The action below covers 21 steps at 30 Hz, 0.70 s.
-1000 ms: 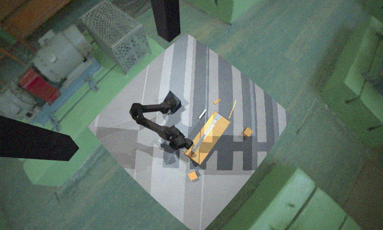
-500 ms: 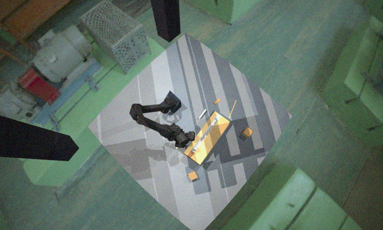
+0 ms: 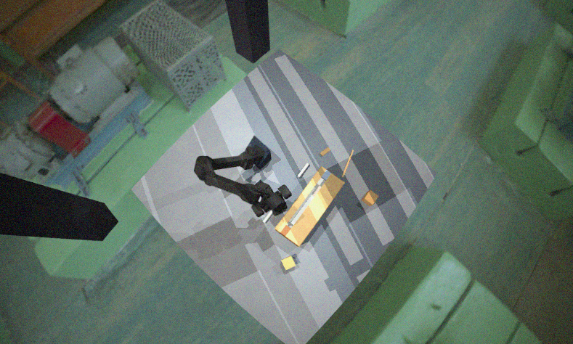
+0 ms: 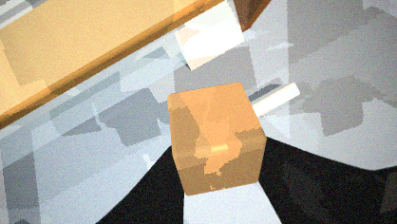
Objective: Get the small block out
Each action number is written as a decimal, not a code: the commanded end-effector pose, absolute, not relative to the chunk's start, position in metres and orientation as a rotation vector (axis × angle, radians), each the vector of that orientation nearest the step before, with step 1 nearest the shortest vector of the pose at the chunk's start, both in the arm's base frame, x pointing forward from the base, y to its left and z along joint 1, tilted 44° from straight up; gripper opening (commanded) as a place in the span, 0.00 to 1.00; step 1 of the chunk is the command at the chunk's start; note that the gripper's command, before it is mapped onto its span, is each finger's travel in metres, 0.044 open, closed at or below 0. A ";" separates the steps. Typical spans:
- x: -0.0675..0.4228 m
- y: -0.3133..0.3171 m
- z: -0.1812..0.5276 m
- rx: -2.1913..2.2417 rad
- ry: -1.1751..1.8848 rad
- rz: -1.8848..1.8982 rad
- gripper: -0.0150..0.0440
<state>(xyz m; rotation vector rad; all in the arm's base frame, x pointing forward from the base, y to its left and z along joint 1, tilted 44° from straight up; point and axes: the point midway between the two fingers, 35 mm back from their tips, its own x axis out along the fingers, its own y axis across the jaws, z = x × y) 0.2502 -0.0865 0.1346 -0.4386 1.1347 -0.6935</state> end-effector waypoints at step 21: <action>0.241 -0.066 0.141 -1.326 1.430 -0.129 0.25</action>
